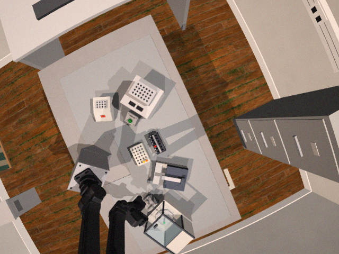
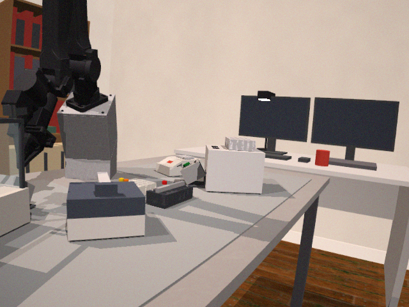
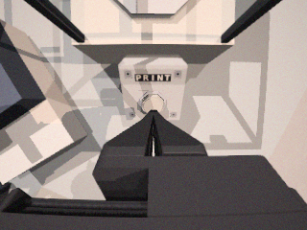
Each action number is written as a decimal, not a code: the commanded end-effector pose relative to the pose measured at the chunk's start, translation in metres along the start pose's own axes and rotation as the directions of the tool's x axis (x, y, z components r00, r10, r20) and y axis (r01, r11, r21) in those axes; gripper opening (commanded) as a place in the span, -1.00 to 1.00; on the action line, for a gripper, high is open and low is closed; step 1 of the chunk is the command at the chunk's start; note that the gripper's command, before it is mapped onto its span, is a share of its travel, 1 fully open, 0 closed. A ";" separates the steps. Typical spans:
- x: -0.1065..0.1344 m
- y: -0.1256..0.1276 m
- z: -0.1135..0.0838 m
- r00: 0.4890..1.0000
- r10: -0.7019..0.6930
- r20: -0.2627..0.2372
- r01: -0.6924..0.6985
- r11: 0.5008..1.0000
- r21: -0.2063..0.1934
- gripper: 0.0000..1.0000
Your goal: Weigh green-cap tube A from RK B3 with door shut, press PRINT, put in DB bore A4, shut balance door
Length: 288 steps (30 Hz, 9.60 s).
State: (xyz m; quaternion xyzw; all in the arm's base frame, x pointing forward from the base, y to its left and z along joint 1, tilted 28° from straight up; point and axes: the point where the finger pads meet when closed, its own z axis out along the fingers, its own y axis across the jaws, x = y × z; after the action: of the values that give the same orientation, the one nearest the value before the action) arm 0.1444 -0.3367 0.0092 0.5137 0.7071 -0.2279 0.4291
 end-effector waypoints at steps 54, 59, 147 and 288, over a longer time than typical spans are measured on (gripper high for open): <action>0.006 0.004 0.013 1.000 0.007 -0.011 -0.007 1.000 -0.006 -1.00; 0.000 0.005 0.019 1.000 0.006 0.004 -0.006 1.000 -0.008 -1.00; 0.007 0.004 0.032 1.000 0.006 -0.023 -0.007 1.000 -0.006 -1.00; -0.081 0.002 -0.164 0.998 -0.011 0.059 0.011 1.000 0.004 -0.40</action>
State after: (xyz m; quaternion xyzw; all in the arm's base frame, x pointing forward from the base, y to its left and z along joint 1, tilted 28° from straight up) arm 0.0971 -0.2490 0.1251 0.5160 0.7056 -0.2255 0.4301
